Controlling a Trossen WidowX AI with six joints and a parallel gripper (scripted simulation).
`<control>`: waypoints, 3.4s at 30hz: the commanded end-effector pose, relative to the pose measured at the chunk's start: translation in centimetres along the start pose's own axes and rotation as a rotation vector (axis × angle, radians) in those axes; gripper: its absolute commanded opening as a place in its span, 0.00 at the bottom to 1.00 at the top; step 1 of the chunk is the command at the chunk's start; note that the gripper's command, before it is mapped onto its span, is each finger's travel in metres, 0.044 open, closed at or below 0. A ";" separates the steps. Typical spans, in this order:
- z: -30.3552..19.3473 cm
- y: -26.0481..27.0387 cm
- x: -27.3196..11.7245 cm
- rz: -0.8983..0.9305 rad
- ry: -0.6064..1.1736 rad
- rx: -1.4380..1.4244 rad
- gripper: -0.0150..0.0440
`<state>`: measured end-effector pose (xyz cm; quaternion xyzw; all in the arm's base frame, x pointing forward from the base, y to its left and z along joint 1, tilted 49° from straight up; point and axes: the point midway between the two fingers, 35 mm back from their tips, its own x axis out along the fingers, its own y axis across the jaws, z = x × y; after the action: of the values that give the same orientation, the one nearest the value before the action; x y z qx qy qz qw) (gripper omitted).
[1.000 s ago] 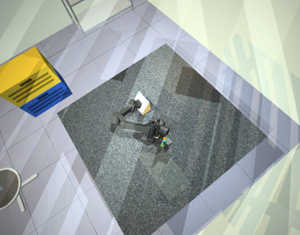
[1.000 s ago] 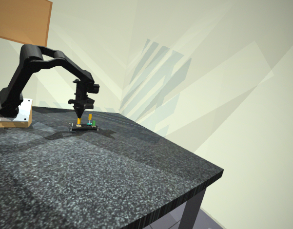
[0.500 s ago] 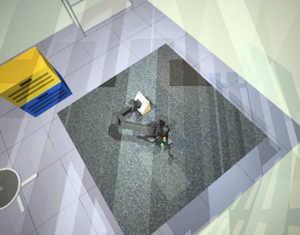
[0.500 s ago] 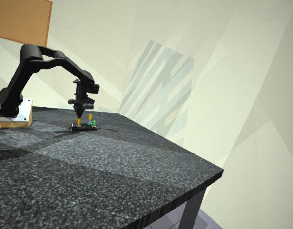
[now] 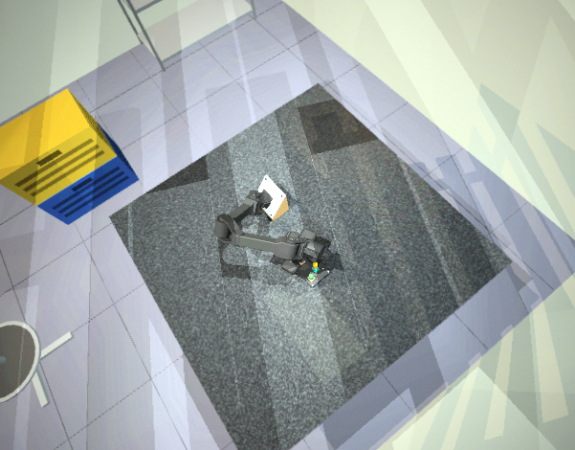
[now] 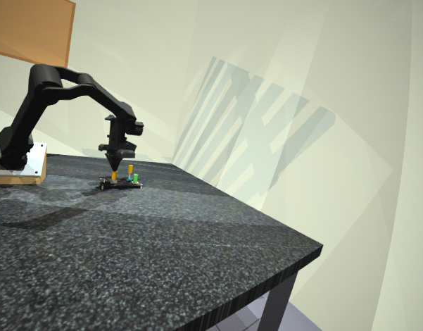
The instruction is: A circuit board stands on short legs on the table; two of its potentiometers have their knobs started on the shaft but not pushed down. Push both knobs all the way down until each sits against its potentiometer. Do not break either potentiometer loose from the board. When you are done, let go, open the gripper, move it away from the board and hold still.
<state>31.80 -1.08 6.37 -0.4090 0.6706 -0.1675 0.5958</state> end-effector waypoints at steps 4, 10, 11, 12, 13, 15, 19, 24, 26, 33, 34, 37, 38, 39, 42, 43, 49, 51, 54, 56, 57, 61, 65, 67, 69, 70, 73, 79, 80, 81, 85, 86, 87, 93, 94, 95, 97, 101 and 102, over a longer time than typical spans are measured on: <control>0.0 -0.4 1.3 0.001 0.020 0.019 0.25; 0.0 -0.4 1.3 0.001 0.020 0.019 0.25; 0.0 -0.4 1.3 0.001 0.020 0.019 0.25; 0.0 -0.4 1.3 0.001 0.020 0.019 0.25; 0.0 -0.4 1.3 0.001 0.020 0.019 0.25; 0.0 -0.4 1.3 0.001 0.020 0.019 0.25; 0.0 -0.4 1.4 0.001 0.020 0.019 0.25; 0.0 -0.4 1.4 0.001 0.020 0.019 0.25; 0.0 -0.4 1.4 0.001 0.020 0.019 0.25; 0.0 -0.4 1.4 0.001 0.020 0.019 0.25; 0.0 -0.4 1.4 0.001 0.020 0.019 0.25; 0.0 -0.4 1.4 0.001 0.020 0.019 0.25; 0.0 -0.4 1.4 0.001 0.020 0.019 0.25; 0.0 -0.4 1.4 0.001 0.020 0.019 0.25; 0.0 -0.4 1.4 0.001 0.020 0.019 0.25; 0.0 -0.4 1.4 0.001 0.020 0.019 0.25; 0.0 -0.4 1.5 0.001 0.020 0.019 0.25; 0.0 -0.4 1.5 0.001 0.020 0.019 0.25; 0.0 -0.4 1.5 0.001 0.020 0.019 0.25; 0.0 -0.4 1.5 0.001 0.020 0.019 0.25; 0.0 -0.4 1.5 0.001 0.020 0.019 0.25; 0.0 -0.4 1.6 0.001 0.020 0.019 0.25; 0.0 -0.4 1.6 0.001 0.020 0.019 0.25; 0.0 -0.4 1.6 0.001 0.020 0.019 0.25; 0.0 -0.4 1.4 0.001 0.019 0.019 0.25; 0.0 -0.4 1.3 0.001 0.019 0.019 0.25; 0.0 -0.4 0.9 0.002 0.019 0.019 0.25; 0.1 -0.4 0.0 0.002 0.019 0.019 0.25; 0.1 -0.4 -0.2 0.003 0.019 0.019 0.25; 0.1 -0.4 -0.3 0.003 0.019 0.019 0.25; 0.1 -0.4 -1.0 0.003 0.019 0.019 0.25; 0.1 -0.4 -1.1 0.003 0.019 0.019 0.25; 0.1 -0.4 -1.3 0.003 0.019 0.019 0.25; 0.0 -0.5 -1.3 0.000 0.015 0.016 0.43; 0.0 -0.5 -1.3 0.000 0.015 0.016 0.48; 0.0 -0.5 -1.3 0.000 0.015 0.016 0.52; 0.0 -0.5 -1.3 0.000 0.015 0.016 0.61; 0.4 0.8 -2.1 0.012 -0.004 -0.067 0.43; 0.6 1.2 -2.4 0.015 -0.011 -0.086 0.39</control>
<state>31.88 0.26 7.49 -0.4142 0.6748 -0.1593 0.5897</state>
